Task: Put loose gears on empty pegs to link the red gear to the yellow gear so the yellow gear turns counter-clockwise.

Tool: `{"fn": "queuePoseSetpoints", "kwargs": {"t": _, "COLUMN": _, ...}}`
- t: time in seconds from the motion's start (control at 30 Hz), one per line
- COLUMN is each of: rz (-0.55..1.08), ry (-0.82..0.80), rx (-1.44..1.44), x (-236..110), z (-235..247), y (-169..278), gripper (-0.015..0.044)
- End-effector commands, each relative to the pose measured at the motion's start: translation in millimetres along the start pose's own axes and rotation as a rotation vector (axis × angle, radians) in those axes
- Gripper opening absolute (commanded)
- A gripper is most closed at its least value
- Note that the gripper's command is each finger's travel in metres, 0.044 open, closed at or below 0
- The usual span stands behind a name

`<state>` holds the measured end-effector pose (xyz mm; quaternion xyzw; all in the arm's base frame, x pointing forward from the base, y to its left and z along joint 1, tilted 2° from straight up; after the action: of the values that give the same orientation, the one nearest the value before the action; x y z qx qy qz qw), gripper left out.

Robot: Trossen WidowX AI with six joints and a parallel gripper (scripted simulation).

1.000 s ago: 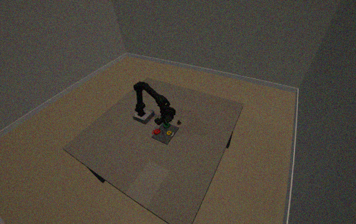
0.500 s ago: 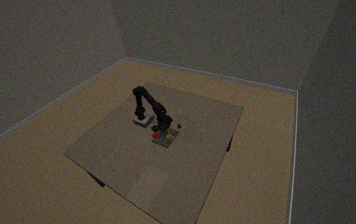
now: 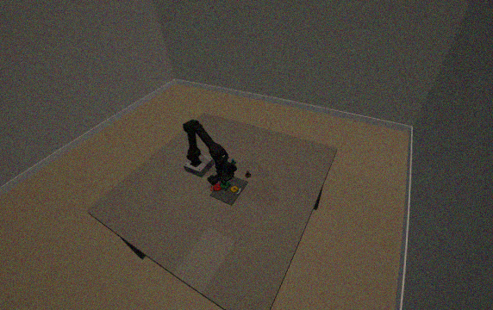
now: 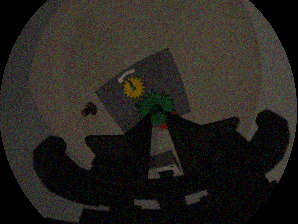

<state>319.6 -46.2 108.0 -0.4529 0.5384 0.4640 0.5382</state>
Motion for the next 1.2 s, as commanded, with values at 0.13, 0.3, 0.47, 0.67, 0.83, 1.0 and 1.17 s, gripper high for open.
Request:
{"fn": "queuePoseSetpoints", "kwargs": {"t": 0.13, "rz": -0.002, "ry": 0.003, "rx": -0.007, "x": -1.0, "z": -0.5, "y": -0.1, "gripper": 0.0000}}
{"fn": "queuePoseSetpoints", "kwargs": {"t": 0.3, "rz": -0.002, "ry": 0.003, "rx": -0.007, "x": -1.0, "z": -0.5, "y": -0.1, "gripper": 0.0000}}
{"fn": "queuePoseSetpoints", "kwargs": {"t": 0.47, "rz": -0.002, "ry": 0.003, "rx": -0.026, "x": 1.1, "z": -0.2, "y": -0.3, "gripper": 0.0000}}
{"fn": "queuePoseSetpoints", "kwargs": {"t": 0.67, "rz": -0.002, "ry": 0.003, "rx": -0.099, "x": 8.7, "z": -0.1, "y": 0.1, "gripper": 0.0000}}
{"fn": "queuePoseSetpoints", "kwargs": {"t": 0.83, "rz": -0.002, "ry": 0.003, "rx": -0.139, "x": 16.4, "z": -0.6, "y": 0.2, "gripper": 0.0000}}
{"fn": "queuePoseSetpoints", "kwargs": {"t": 1.0, "rz": -0.002, "ry": 0.003, "rx": -0.128, "x": 23.6, "z": -0.8, "y": -0.3, "gripper": 0.0000}}
{"fn": "queuePoseSetpoints", "kwargs": {"t": 1.17, "rz": -0.002, "ry": 0.003, "rx": -0.073, "x": 31.0, "z": -0.5, "y": -0.6, "gripper": 0.0000}}
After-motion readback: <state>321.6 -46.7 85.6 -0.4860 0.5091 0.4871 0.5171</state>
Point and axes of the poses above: the point midway between the two fingers, 35 mm back from their tips, its own x axis out along the fingers, its own z axis across the jaws, y = z × x, the point moved 5 cm from there along -x, back along the fingers, and after that the axes turned 3 degrees about -x, right-handed, at the moved point
